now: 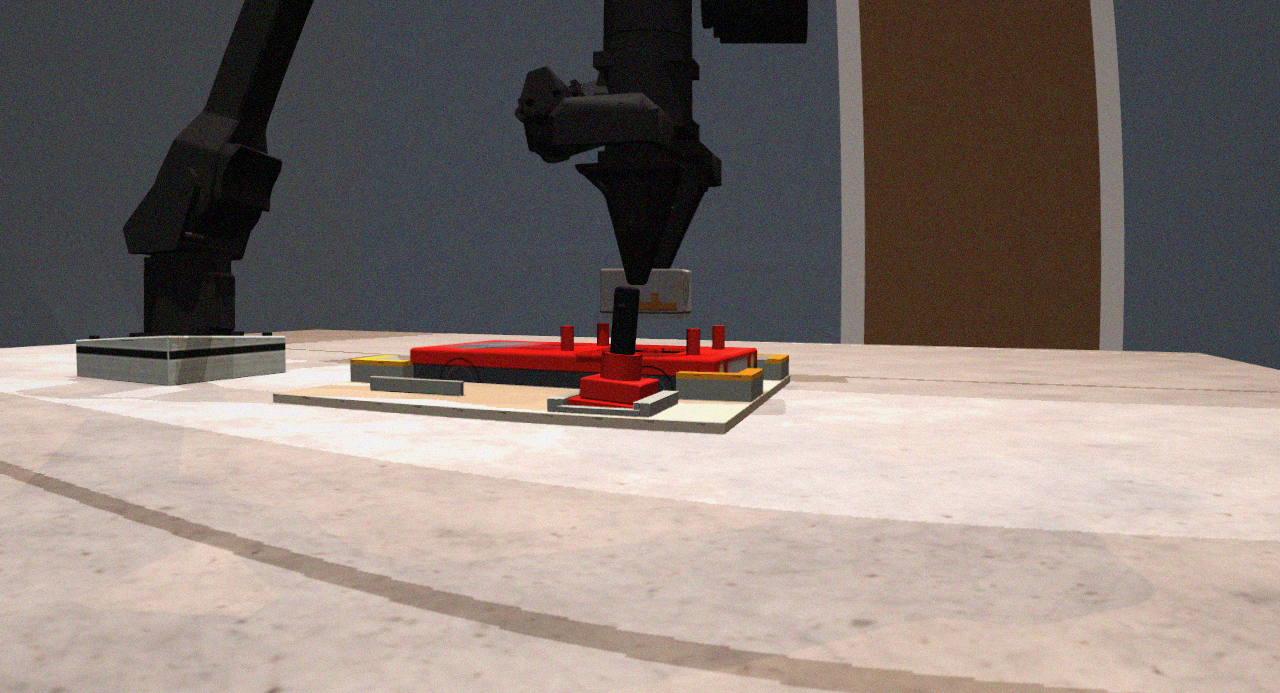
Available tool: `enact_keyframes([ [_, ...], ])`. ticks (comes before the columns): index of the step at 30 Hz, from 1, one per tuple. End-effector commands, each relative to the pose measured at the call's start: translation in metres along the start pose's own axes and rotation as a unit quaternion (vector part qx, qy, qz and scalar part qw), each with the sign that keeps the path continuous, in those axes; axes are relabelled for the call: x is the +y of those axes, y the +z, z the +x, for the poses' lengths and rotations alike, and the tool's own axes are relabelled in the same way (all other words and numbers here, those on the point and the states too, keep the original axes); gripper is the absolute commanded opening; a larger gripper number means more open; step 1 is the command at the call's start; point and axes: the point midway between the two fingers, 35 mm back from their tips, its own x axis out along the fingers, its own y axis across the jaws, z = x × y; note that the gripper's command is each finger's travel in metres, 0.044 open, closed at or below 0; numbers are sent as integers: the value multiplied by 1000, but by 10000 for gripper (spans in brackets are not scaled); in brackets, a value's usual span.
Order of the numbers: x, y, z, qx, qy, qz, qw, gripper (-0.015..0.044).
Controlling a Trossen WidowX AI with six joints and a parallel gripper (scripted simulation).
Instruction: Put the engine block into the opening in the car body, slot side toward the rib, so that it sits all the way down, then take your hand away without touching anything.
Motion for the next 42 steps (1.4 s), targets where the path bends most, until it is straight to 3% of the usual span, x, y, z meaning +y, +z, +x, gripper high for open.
enact_keyframes([
  [1,-1,0,1,0,-2,-23,1000,160],
  [12,-1,0,3,0,-2,72,997,160],
  [22,-1,0,5,0,-2,22,1000,160],
  [42,-1,1,9,0,-2,38,999,160],
])
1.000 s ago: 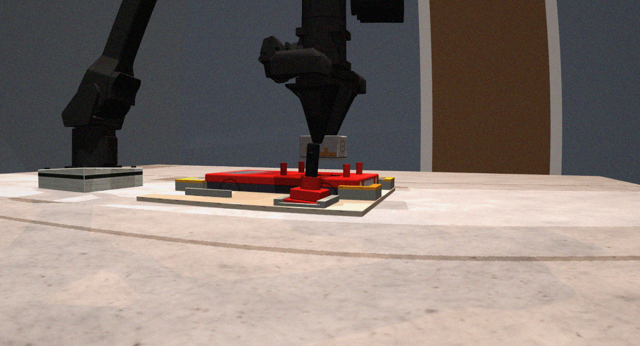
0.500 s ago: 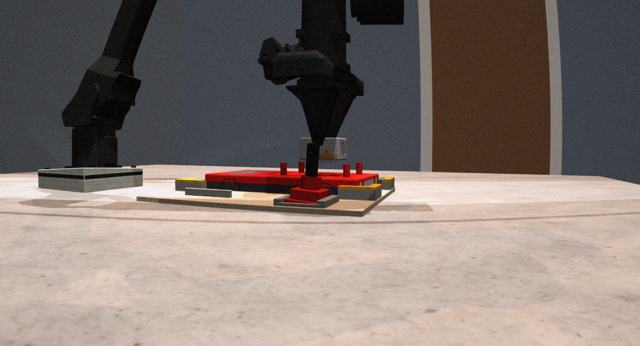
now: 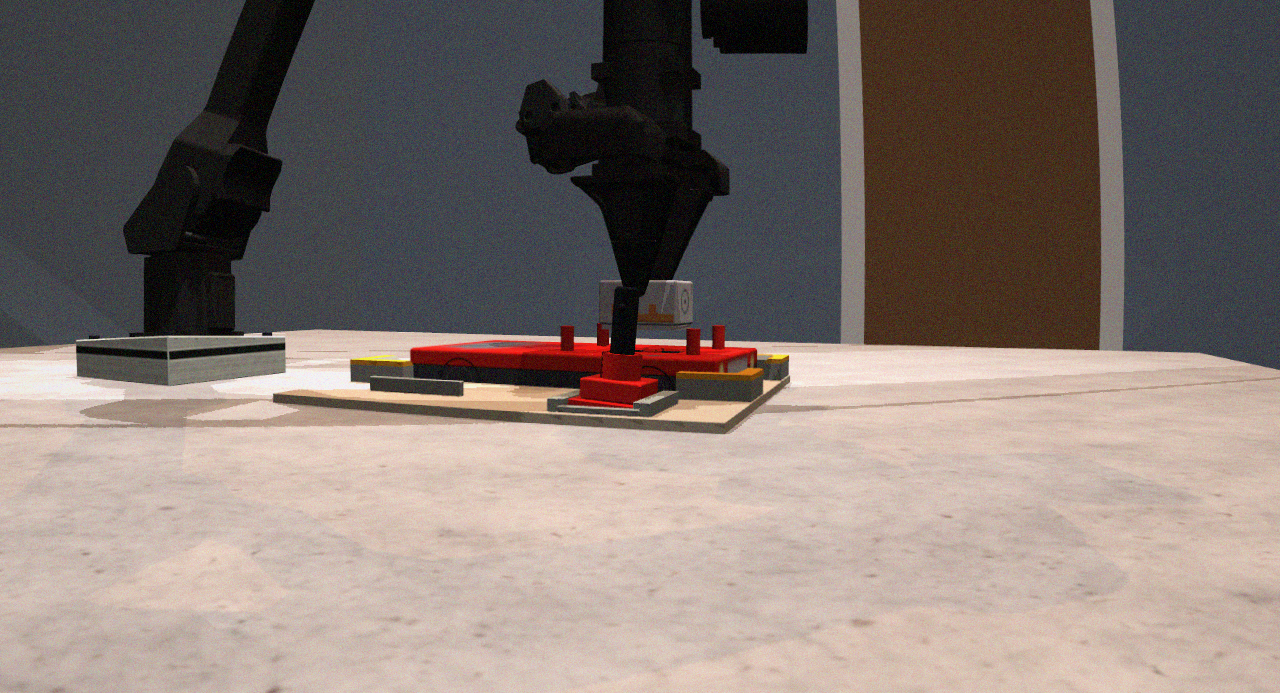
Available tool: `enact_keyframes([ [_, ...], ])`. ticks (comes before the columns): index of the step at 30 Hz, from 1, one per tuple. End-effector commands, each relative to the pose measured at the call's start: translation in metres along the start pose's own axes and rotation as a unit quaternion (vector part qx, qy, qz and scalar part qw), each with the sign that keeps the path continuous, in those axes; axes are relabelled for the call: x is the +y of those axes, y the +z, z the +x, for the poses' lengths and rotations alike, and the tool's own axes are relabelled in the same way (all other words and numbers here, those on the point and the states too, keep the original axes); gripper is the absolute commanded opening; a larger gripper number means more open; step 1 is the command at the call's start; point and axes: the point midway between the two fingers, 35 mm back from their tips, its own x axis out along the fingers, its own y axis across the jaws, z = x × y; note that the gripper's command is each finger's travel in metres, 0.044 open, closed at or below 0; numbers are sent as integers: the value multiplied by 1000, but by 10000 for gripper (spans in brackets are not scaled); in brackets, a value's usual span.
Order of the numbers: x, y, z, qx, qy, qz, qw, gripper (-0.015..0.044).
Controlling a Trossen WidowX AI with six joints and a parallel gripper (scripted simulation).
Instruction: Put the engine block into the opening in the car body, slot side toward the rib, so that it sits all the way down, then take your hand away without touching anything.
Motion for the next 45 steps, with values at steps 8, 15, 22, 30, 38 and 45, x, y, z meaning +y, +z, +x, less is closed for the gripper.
enact_keyframes([
  [8,0,1,3,-1,-1,-2,1000,160],
  [15,0,1,4,-1,-1,-4,1000,160],
  [22,0,1,6,-1,-1,-3,1000,160],
  [30,0,1,7,-1,-1,-2,1000,160],
  [38,0,1,9,-1,-1,0,1000,160],
  [45,0,1,10,-1,-1,1,1000,160],
])
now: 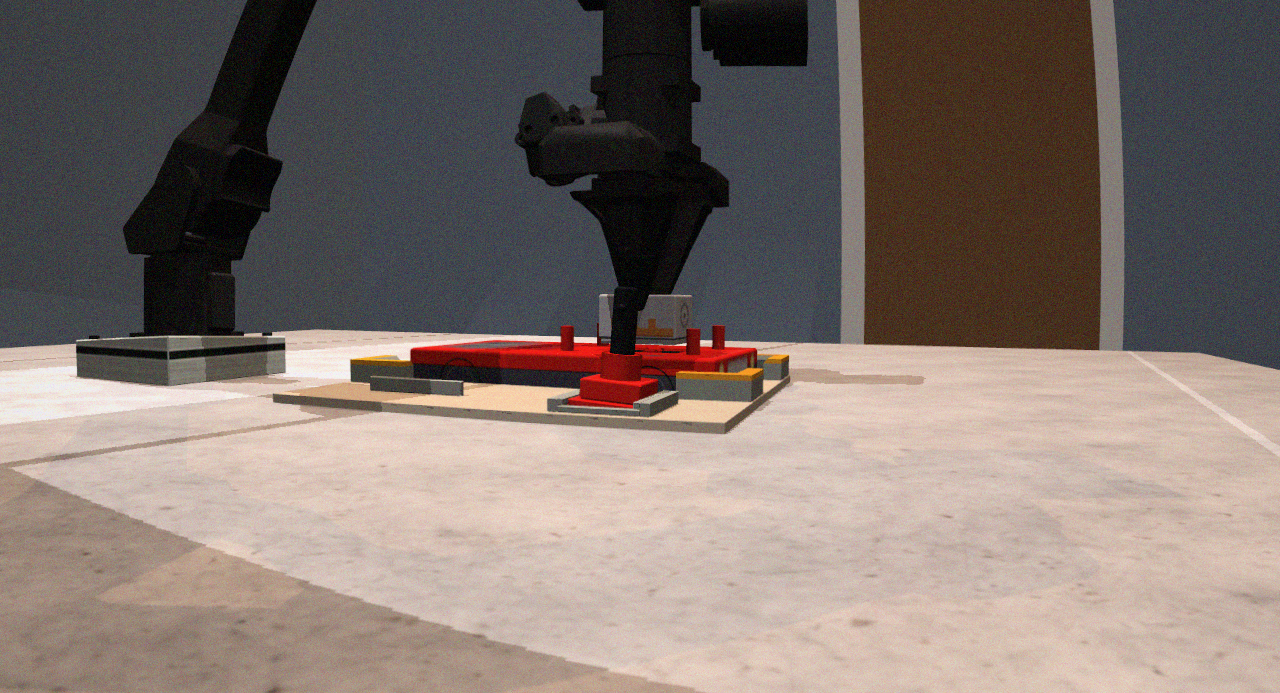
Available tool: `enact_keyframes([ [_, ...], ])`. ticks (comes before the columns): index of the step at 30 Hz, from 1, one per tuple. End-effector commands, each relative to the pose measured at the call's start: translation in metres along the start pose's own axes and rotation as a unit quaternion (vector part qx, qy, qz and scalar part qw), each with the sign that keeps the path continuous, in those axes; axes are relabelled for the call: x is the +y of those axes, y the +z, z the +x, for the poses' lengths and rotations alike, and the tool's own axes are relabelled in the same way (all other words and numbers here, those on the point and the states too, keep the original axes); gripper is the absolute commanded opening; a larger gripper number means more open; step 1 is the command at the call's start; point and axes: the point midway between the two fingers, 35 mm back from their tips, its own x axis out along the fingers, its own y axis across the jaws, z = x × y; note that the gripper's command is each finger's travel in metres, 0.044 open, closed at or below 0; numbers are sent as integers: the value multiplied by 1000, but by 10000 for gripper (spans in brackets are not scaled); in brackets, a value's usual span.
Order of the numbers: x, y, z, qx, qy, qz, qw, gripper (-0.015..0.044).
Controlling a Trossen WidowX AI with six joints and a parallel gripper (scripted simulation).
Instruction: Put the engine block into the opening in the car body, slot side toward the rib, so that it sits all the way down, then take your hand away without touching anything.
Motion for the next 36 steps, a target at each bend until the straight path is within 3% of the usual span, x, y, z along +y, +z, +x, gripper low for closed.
enact_keyframes([
  [1,0,1,2,-1,-1,2,1000,160],
  [36,0,1,9,-1,-1,2,1000,160],
])
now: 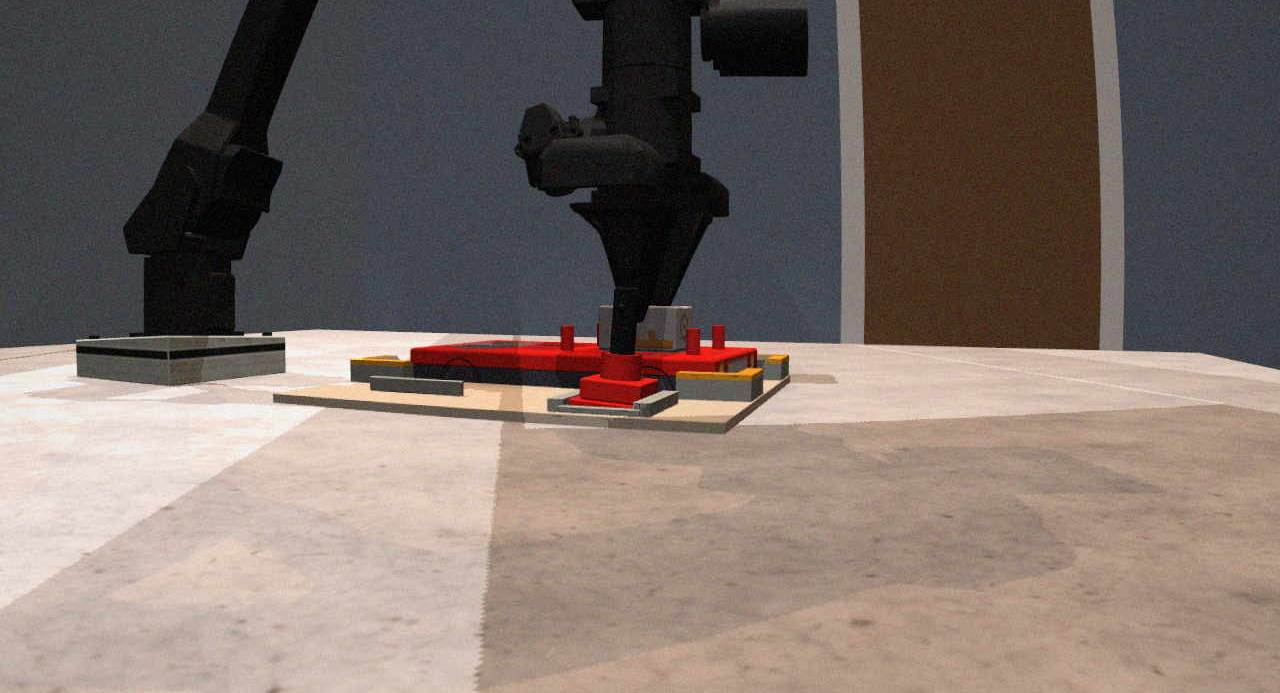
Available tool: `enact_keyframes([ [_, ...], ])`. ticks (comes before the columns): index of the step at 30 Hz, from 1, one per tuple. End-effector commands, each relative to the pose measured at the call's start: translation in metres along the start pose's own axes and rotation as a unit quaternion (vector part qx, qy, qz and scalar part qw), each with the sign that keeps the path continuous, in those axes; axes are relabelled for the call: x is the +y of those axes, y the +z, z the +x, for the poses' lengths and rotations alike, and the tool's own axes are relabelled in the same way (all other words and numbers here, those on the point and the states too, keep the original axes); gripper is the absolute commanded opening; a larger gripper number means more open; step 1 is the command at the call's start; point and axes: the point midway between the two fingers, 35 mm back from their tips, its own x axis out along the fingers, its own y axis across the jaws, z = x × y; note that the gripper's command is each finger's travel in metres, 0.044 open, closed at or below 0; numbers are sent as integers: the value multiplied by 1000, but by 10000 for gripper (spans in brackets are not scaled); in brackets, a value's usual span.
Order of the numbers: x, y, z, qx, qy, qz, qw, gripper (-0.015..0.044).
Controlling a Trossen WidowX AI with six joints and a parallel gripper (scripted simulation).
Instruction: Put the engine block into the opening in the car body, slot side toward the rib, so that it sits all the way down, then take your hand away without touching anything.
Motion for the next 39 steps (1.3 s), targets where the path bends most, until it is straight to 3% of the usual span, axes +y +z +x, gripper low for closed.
enact_keyframes([
  [1,0,1,2,-1,-1,2,1000,160],
  [7,0,1,3,-1,-1,2,1000,160],
  [18,0,0,1,0,0,0,1000,440],
  [35,0,0,-12,-1,-1,2,1000,440],
  [39,0,0,-12,-1,-1,2,1000,335],
])
